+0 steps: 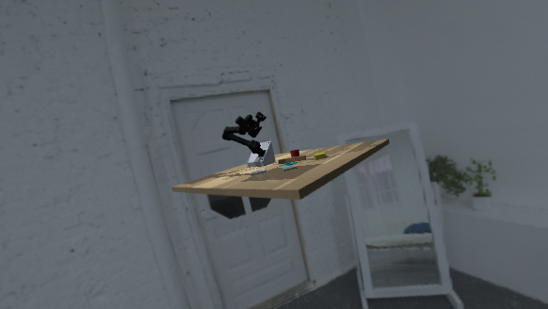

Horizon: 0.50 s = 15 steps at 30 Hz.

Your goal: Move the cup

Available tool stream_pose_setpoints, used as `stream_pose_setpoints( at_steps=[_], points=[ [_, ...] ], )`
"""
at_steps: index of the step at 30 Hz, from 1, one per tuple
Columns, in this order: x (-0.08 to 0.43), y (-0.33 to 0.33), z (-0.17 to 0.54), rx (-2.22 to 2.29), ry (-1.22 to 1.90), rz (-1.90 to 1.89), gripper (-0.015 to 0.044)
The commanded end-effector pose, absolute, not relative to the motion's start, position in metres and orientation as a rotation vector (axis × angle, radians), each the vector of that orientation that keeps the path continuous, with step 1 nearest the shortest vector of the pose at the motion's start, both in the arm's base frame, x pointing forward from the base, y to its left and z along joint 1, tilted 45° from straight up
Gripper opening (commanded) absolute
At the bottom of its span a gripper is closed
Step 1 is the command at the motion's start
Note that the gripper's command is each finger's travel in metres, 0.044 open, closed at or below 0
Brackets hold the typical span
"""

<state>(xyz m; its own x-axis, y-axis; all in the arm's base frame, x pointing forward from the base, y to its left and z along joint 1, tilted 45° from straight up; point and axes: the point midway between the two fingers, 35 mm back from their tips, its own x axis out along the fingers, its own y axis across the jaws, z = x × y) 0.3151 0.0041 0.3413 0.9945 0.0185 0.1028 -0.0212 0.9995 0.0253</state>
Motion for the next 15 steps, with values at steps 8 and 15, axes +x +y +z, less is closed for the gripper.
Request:
stream_pose_setpoints(
  at_steps=[8,15],
  points=[
    [0.365,0.047,0.228,0.358,0.392,-0.016,0.019],
    [0.359,0.089,0.111,0.539,0.841,-0.292,0.0148]
  ],
)
